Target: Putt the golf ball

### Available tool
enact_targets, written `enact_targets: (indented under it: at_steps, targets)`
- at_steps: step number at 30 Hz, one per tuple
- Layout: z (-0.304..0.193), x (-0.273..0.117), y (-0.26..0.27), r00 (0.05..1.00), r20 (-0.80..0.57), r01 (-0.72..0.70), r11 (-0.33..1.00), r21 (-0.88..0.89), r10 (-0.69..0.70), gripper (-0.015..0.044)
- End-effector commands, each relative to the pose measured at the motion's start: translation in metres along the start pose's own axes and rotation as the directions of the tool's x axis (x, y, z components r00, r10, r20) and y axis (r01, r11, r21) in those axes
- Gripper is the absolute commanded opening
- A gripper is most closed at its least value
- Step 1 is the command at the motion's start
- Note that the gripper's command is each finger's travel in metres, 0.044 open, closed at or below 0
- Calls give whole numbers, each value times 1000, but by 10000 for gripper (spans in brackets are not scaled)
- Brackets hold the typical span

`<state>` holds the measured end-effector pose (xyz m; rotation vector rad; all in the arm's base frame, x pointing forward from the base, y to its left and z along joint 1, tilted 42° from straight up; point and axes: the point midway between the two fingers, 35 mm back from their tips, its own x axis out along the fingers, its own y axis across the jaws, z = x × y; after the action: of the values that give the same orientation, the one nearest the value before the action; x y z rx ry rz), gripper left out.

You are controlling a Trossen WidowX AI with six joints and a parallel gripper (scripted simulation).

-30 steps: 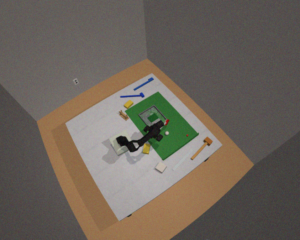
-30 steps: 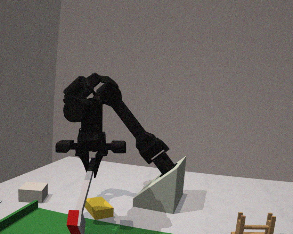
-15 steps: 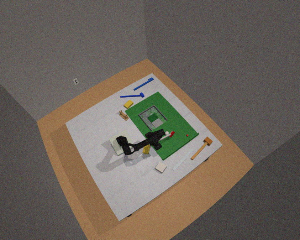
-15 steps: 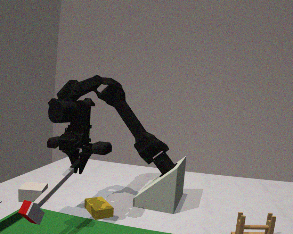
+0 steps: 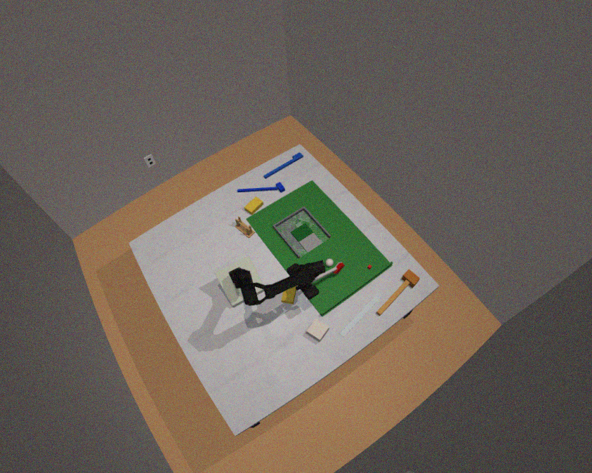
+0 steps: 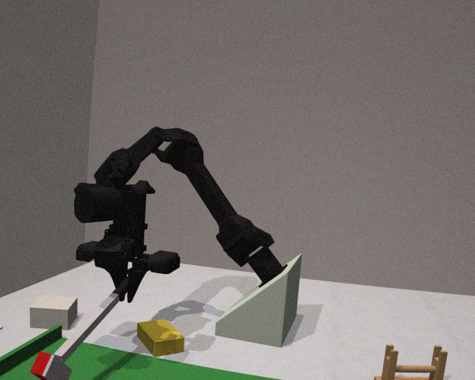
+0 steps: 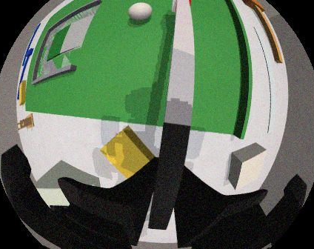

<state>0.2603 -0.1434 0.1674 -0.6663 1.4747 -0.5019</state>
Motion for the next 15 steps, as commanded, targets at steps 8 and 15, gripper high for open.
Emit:
enact_targets:
  at_steps: [8,15]
  targets:
    - [0,16,1,1000,2,-4,1000,-7,4,0]
    - [0,27,1,1000,2,-3,1000,-7,3,0]
